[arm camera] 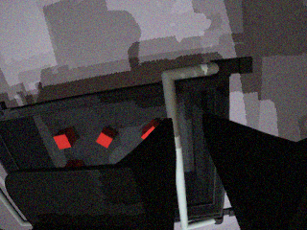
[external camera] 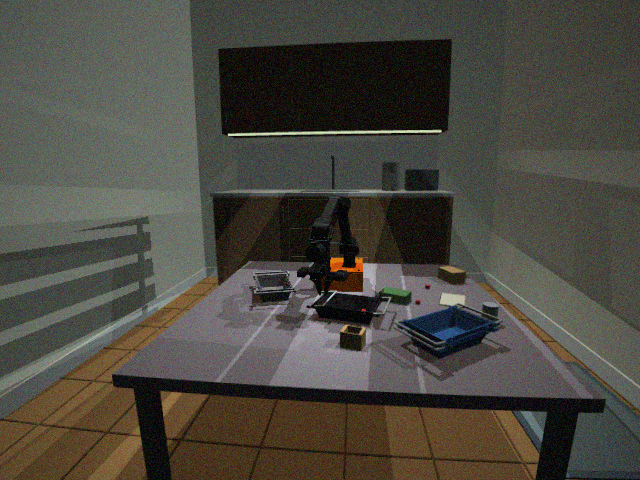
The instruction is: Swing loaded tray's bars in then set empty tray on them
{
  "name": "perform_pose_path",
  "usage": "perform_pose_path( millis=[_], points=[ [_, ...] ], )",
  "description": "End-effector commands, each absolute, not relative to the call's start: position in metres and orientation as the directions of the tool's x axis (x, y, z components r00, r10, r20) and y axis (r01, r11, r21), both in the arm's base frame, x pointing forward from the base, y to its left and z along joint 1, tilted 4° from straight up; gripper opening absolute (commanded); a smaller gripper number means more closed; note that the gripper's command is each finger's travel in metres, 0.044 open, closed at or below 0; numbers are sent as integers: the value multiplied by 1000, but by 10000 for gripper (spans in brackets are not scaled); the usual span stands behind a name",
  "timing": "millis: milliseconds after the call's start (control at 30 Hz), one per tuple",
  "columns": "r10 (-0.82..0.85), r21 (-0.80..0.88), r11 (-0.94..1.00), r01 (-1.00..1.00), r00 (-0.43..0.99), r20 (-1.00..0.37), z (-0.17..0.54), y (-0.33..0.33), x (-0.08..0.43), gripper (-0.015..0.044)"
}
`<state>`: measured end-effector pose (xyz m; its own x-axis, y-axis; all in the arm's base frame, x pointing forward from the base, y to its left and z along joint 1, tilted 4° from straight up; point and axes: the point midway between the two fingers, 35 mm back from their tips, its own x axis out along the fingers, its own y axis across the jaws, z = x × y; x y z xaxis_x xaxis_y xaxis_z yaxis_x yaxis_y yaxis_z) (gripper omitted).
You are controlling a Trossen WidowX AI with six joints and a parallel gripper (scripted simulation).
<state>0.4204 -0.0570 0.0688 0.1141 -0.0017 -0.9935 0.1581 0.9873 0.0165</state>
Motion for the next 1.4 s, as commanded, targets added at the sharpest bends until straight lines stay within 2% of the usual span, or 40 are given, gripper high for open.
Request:
perform_pose_path(
  millis=[0, 167, 533, 567, 800, 1100, 1367],
  points=[
    [-1, 17, 987, 158, 112, -994, 67, -57, 420, 82],
    [-1, 17, 987, 158, 114, -994, 87, -57, 423, 82],
    [-3, 17, 987, 160, 124, -992, 210, -56, 402, 82],
    [-3, 17, 987, 161, 122, -993, 184, -54, 413, 82],
    [18, 39, 986, 165, 126, -992, 142, 40, 427, 82],
    [21, 39, 987, 157, 112, -994, 76, 176, 399, 82],
    [21, 38, 987, 156, 111, -994, 69, 187, 394, 82]
  ],
)
